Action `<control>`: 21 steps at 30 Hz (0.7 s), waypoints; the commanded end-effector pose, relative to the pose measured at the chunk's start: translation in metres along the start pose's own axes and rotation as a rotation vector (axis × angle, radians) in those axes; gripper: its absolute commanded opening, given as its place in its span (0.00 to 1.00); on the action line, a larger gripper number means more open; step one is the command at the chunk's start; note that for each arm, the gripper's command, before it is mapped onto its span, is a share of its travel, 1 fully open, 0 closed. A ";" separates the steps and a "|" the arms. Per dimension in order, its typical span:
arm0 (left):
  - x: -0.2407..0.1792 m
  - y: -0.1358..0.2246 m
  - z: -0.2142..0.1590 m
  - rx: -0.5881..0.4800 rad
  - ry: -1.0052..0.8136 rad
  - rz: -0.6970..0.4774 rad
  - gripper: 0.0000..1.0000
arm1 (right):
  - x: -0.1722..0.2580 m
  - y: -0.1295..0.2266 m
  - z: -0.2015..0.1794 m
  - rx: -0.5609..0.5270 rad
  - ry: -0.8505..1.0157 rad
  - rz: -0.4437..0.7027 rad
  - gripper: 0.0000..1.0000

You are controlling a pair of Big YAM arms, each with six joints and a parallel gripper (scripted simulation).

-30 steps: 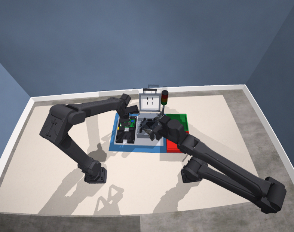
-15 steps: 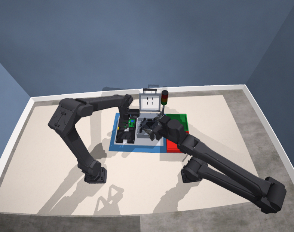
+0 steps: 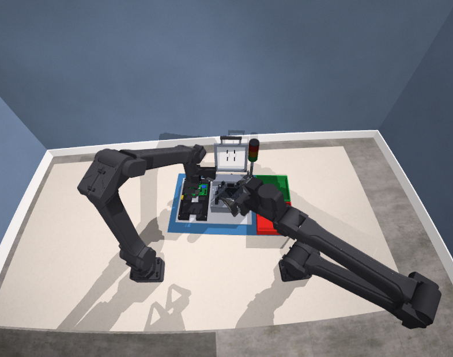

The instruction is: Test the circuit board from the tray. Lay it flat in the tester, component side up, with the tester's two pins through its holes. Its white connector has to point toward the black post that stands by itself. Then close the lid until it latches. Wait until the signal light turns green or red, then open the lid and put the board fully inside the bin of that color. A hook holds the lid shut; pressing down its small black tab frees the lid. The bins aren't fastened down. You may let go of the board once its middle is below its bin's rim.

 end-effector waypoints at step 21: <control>0.018 -0.009 0.009 -0.025 -0.015 0.043 0.98 | 0.000 0.001 0.009 -0.021 -0.012 0.001 1.00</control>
Point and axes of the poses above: on each arm, the point where the finger pads meet when closed, its own y axis back along the fingers, its own x axis across the jaws, z = x × y, the point moved 10 cm from there along y, back along the fingers, and after that the axes turned 8 degrees about y, right-handed, at the moved point
